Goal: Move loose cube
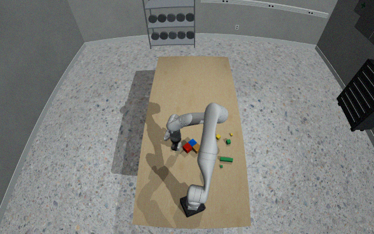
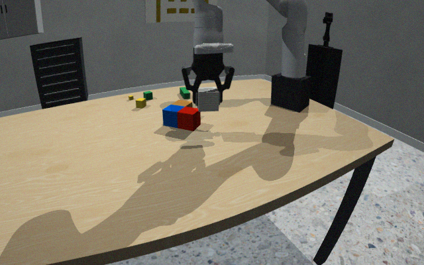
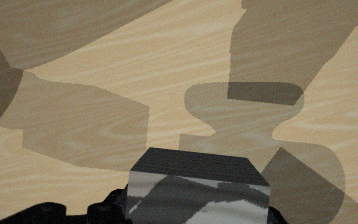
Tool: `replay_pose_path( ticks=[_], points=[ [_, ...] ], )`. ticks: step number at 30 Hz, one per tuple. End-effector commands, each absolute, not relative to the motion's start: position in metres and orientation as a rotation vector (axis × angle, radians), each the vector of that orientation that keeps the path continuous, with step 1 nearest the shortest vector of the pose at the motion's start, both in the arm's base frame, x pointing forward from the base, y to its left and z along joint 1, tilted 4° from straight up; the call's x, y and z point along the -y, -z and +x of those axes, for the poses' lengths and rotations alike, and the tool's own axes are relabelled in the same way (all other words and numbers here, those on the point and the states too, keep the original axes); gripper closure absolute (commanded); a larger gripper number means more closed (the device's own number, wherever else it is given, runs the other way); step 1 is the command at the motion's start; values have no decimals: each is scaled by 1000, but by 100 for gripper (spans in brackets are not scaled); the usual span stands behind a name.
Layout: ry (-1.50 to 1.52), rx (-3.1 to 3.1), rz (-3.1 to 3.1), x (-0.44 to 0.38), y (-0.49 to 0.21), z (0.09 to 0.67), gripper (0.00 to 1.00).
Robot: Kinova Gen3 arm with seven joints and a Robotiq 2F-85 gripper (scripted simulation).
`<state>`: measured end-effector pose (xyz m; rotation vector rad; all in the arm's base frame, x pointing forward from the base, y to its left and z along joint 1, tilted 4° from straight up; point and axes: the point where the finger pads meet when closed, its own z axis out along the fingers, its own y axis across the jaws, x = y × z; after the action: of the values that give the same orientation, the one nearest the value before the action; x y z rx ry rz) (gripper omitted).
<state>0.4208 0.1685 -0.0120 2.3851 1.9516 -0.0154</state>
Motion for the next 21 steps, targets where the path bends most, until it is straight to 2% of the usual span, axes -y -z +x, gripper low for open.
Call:
replay_pose_path(
  ticks=[1, 21],
  points=[
    [11, -1908, 2415, -161, 10, 420, 90],
    [-8, -1272, 2806, -86, 7, 383, 90]
  ],
)
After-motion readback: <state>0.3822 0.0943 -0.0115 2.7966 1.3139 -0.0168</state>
